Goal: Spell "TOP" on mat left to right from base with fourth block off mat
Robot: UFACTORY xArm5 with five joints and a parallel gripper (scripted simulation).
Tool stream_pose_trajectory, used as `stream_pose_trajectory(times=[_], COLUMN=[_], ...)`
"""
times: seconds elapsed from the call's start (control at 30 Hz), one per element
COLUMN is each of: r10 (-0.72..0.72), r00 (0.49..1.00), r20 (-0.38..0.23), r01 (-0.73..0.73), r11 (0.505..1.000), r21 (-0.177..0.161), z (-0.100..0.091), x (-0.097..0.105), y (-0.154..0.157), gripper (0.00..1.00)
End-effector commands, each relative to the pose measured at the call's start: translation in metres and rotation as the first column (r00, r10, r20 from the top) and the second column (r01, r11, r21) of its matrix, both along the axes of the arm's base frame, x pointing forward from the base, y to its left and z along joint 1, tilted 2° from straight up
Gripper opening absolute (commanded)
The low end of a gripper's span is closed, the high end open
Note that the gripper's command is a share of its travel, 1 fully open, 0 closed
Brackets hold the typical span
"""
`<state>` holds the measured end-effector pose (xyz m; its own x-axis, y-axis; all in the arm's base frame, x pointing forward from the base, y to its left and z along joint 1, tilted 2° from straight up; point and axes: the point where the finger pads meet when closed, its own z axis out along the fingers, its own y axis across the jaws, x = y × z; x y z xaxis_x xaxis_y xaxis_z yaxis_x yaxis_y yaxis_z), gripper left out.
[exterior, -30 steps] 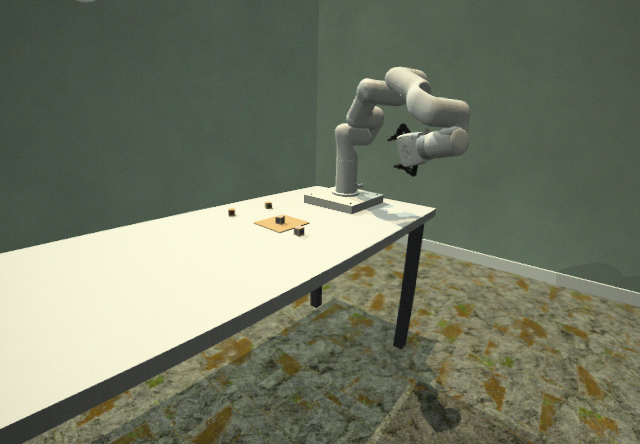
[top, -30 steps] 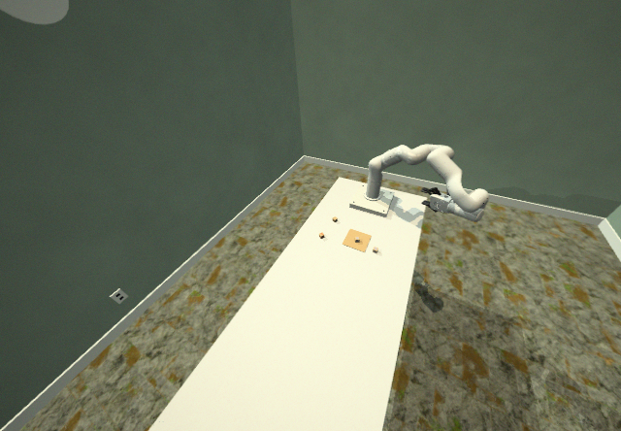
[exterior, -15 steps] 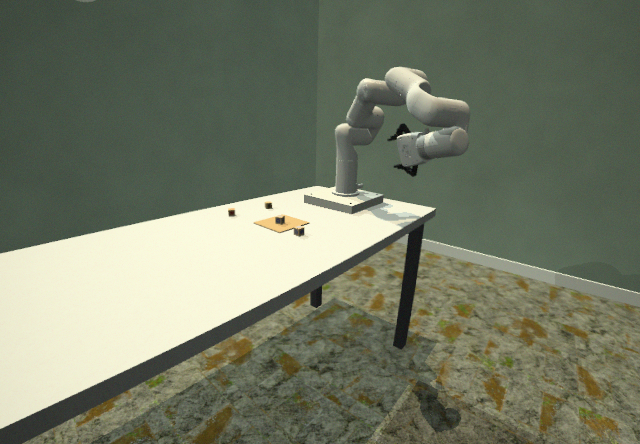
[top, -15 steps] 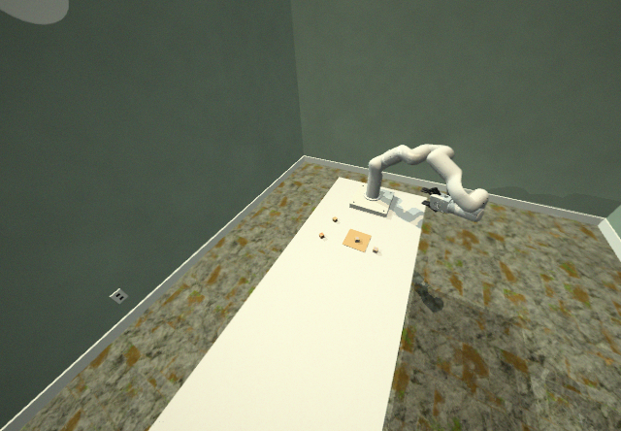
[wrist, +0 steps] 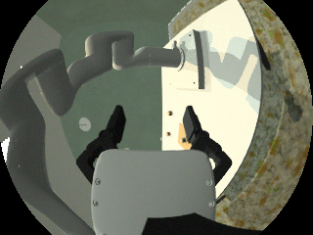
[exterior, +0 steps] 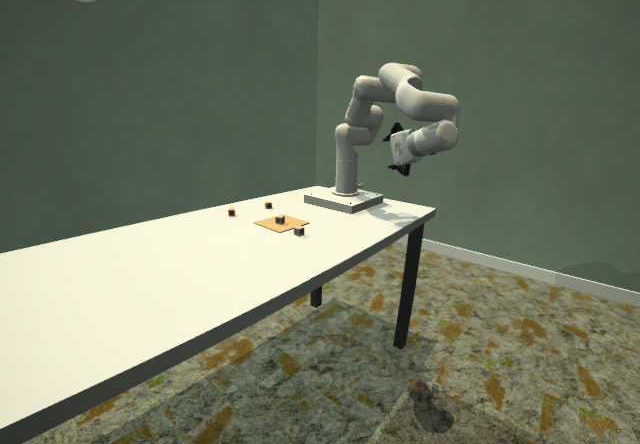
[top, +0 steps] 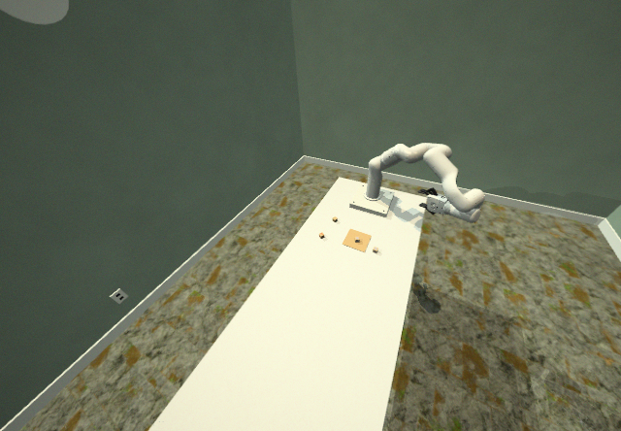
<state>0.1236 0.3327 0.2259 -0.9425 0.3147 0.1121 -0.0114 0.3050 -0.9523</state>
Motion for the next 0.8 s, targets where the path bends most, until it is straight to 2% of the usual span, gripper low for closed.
stream_pose_trajectory(times=[0.0, 0.07, 0.37, 0.5, 0.57, 0.6, 0.77], r10=[-0.059, -0.122, -0.287, -0.362, -0.362, -0.414, -0.490], r00=[0.996, 0.984, 0.915, 0.865, 0.865, 0.822, 0.747], r20=[0.067, 0.132, 0.284, 0.347, 0.347, 0.390, 0.449], r01=[0.058, 0.116, 0.264, 0.329, 0.329, 0.375, 0.442], r11=[0.998, 0.992, 0.957, 0.932, 0.932, 0.910, 0.871], r21=[0.029, 0.053, 0.118, 0.151, 0.151, 0.176, 0.215], z=[0.000, -0.001, -0.003, -0.004, -0.004, -0.004, -0.005], x=[0.014, 0.028, 0.062, 0.077, 0.077, 0.088, 0.104], y=[-0.004, -0.010, -0.025, -0.033, -0.033, -0.039, -0.049], gripper=[1.00, 1.00, 1.00, 1.00, 1.00, 1.00, 1.00])
